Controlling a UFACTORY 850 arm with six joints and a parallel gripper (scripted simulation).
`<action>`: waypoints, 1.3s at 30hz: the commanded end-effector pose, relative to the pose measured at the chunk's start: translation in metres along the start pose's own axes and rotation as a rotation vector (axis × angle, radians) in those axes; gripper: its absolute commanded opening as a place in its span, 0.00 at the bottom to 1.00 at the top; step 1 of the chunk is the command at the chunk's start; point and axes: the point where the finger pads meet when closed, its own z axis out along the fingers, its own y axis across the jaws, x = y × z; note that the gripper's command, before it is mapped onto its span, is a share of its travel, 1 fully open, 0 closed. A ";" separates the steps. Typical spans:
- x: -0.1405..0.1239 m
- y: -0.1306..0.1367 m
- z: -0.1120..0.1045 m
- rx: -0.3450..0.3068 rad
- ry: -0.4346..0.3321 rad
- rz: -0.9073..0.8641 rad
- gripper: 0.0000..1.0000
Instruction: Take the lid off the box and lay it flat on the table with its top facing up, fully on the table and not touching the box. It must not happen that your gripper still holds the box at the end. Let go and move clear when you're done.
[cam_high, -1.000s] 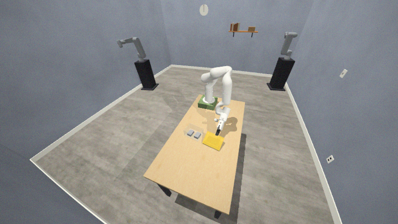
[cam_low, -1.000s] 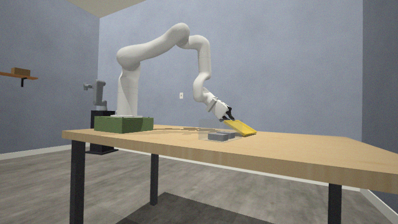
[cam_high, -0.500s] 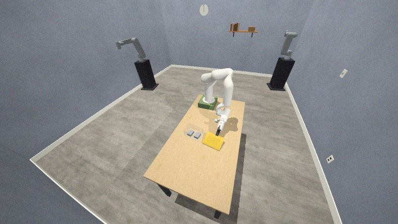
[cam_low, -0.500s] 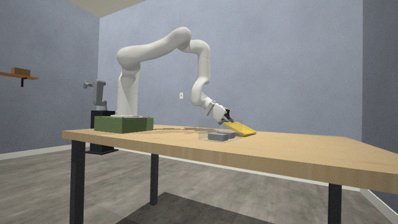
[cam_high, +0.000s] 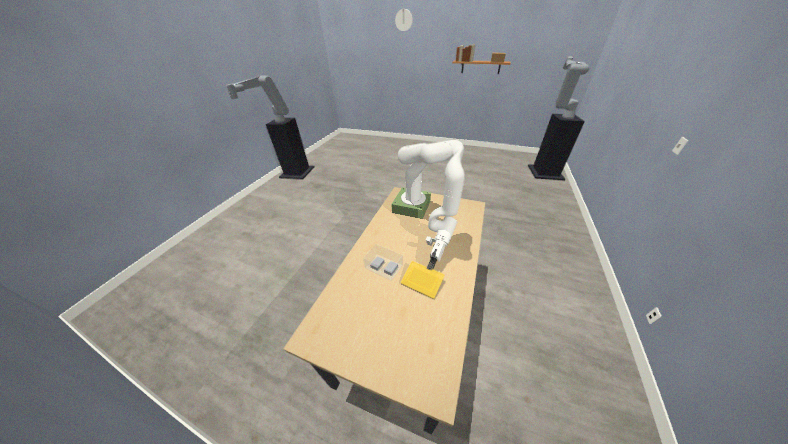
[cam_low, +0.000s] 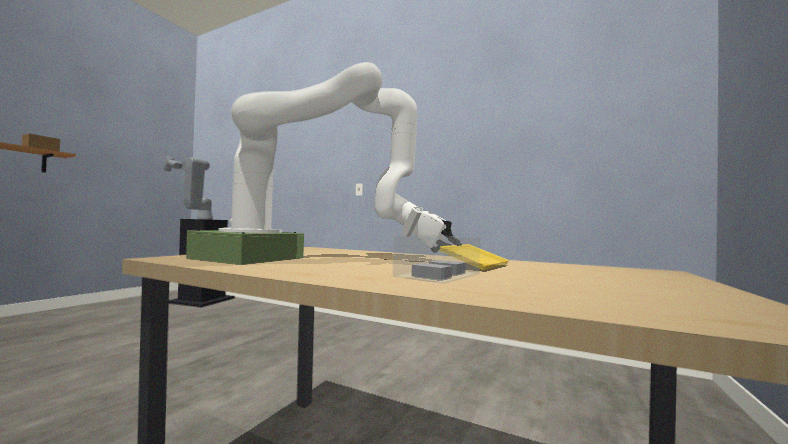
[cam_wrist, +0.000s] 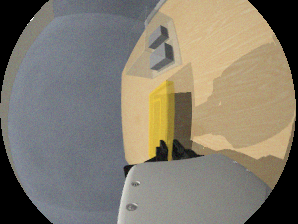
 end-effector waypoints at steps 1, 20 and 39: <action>0.000 0.006 0.001 0.046 0.000 0.001 0.00; 0.000 0.015 0.003 0.086 0.000 0.001 0.00; 0.000 0.012 0.002 0.086 0.000 0.001 0.32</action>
